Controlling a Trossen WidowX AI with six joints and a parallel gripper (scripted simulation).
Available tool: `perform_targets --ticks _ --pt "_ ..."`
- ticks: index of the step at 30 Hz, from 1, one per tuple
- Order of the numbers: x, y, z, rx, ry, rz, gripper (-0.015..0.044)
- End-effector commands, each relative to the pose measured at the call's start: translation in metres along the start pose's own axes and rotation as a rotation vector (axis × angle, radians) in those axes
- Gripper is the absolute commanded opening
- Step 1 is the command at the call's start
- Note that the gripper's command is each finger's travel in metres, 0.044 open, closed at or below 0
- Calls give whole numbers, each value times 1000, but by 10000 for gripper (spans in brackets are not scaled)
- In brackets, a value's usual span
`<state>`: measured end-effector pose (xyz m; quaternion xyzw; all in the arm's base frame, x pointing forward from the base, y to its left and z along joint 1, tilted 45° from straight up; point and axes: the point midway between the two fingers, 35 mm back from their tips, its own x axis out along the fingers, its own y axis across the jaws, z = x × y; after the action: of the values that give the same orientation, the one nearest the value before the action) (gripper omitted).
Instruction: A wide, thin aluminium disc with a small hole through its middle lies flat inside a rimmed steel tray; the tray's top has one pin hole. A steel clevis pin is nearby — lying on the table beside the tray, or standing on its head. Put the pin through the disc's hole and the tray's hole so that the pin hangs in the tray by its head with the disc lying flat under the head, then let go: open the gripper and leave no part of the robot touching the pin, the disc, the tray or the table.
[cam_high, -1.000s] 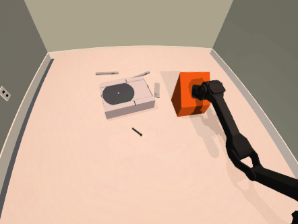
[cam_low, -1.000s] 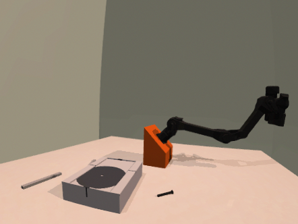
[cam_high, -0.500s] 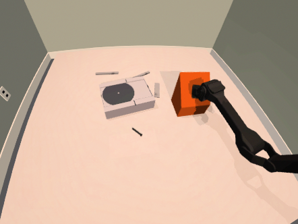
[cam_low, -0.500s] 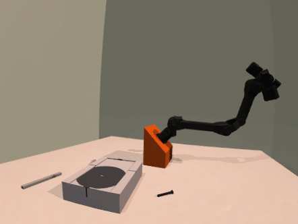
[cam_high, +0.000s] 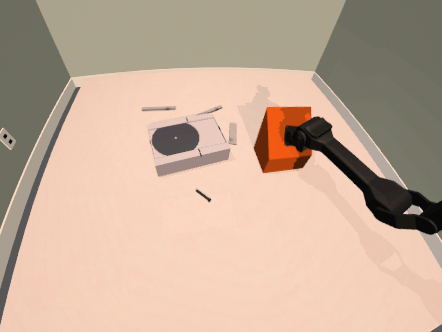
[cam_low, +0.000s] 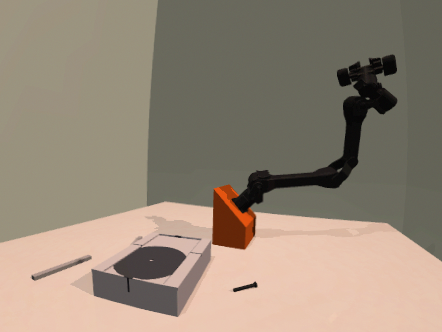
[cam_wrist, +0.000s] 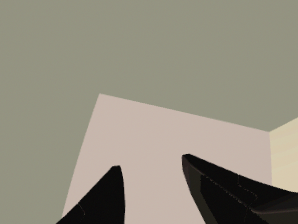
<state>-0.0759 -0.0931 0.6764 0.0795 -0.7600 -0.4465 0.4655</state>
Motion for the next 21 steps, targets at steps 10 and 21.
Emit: perform_targets --ticks 10,21 --pt "-63 -60 -207 -741 660 241 160" --pt "-199 -100 -322 -1127 1132 758 160"
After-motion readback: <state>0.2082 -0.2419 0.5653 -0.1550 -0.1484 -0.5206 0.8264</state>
